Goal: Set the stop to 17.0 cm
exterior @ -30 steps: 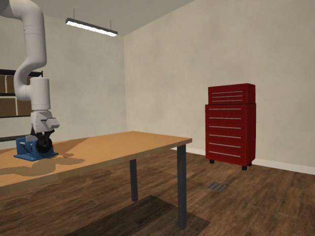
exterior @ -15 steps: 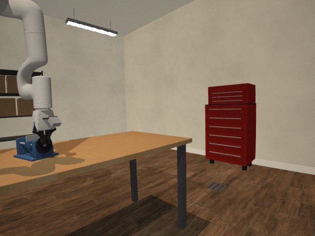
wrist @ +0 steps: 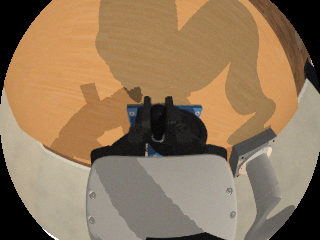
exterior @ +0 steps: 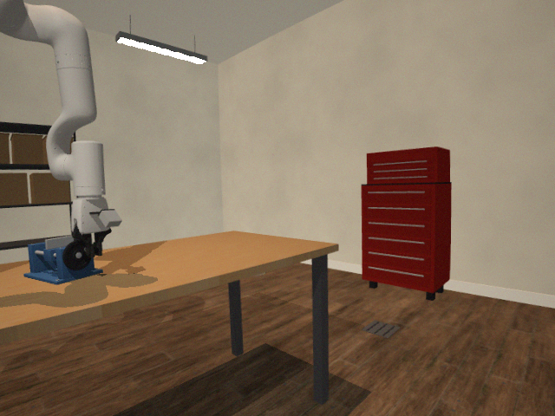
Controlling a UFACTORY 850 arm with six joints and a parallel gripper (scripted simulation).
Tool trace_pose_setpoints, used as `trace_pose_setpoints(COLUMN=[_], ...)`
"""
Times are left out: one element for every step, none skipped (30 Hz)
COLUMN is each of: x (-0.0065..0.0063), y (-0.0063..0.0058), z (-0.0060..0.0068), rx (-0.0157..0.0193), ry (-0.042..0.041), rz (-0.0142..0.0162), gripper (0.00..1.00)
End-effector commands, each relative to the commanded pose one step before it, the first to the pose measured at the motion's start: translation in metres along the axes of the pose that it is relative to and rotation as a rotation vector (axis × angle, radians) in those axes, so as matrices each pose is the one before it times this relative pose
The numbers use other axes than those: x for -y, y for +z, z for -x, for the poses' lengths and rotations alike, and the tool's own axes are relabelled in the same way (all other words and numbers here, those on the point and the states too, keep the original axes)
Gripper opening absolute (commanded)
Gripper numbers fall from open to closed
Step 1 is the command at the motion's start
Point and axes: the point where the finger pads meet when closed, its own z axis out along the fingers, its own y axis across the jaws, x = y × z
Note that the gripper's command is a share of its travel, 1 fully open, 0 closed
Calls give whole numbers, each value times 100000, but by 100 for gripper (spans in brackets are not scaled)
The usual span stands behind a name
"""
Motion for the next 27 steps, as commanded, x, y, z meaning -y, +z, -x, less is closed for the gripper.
trace_pose_setpoints(x=[308, 8, 8, 0, 0, -1, -23, -23, -26, -46, -46, -47, -57, -64, -65, -66, -75, -80, -81, -81, 0, 0, -89, -95, -95, -96, -100], y=[942, 196, 199, 0, 0, 191, 169, 170, 168, 144, 145, 146, 133, 123, 124, 125, 111, 104, 104, 105, 0, 0, 95, 86, 87, 87, 82], z=[-48, -2, 0, 0, 0, 1, -2, 1, 2, -3, 0, 2, 0, -2, 0, 3, -1, -2, 0, 2, 0, 0, 0, -2, 0, 2, 1], rx=[-87, -8, 2, 0, 0, 3, -7, 2, 7, -10, -1, 7, -2, -7, 1, 9, -4, -7, 1, 8, 0, 0, -1, -8, -1, 7, 5], ry=[-9, 0, 0, 0, 0, 0, 0, 0, 0, 0, 0, 0, 0, 0, 0, 0, 0, 0, 0, 0, 0, 0, 0, 0, 0, 0, 0], rz=[167, 1, 0, 0, 0, 0, 1, 0, -1, 1, 0, -1, 0, 1, 0, -1, 1, 1, 0, -1, 0, 0, 1, 2, 0, -1, -1], gripper=[6, 6, 6, 6, 6, 6, 6, 6, 6, 6, 6, 6, 6, 6, 6, 6, 6, 6, 6, 6, 6, 6, 6, 6, 6, 6, 6])
